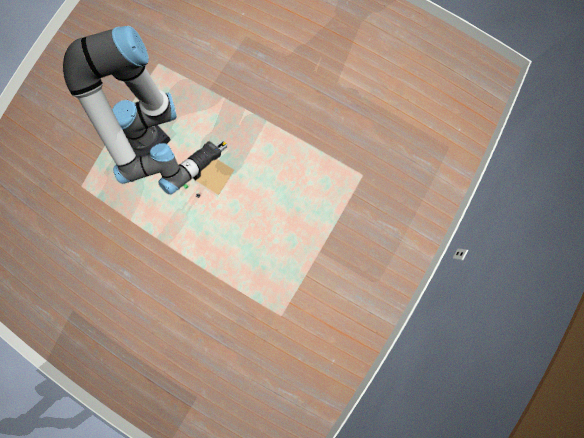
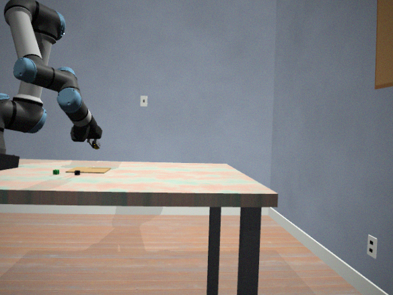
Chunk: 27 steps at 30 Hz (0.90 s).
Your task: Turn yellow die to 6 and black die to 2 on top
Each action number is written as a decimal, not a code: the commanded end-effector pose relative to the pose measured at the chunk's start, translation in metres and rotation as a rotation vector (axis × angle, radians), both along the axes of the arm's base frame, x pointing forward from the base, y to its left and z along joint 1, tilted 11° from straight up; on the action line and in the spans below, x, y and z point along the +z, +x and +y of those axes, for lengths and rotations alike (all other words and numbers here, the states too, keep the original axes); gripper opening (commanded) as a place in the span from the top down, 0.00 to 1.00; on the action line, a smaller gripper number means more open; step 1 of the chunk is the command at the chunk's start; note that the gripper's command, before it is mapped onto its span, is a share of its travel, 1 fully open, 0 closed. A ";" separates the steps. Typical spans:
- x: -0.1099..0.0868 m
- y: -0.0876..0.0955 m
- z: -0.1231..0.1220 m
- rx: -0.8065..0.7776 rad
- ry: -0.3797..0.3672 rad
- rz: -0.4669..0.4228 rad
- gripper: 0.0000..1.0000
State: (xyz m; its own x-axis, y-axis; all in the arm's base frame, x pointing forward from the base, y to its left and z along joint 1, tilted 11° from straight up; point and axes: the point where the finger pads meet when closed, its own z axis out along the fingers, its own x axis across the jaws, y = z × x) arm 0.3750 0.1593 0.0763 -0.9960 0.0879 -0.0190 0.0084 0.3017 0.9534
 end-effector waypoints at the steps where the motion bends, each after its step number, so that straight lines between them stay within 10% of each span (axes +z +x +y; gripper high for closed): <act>1: -0.021 -0.001 0.005 0.000 0.002 0.003 0.66; 27: -0.061 0.001 0.012 0.000 0.002 0.003 0.66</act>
State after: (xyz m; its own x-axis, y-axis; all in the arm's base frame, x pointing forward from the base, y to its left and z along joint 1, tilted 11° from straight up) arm 0.3766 0.1703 0.0162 -0.9960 0.0877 -0.0179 0.0093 0.3010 0.9536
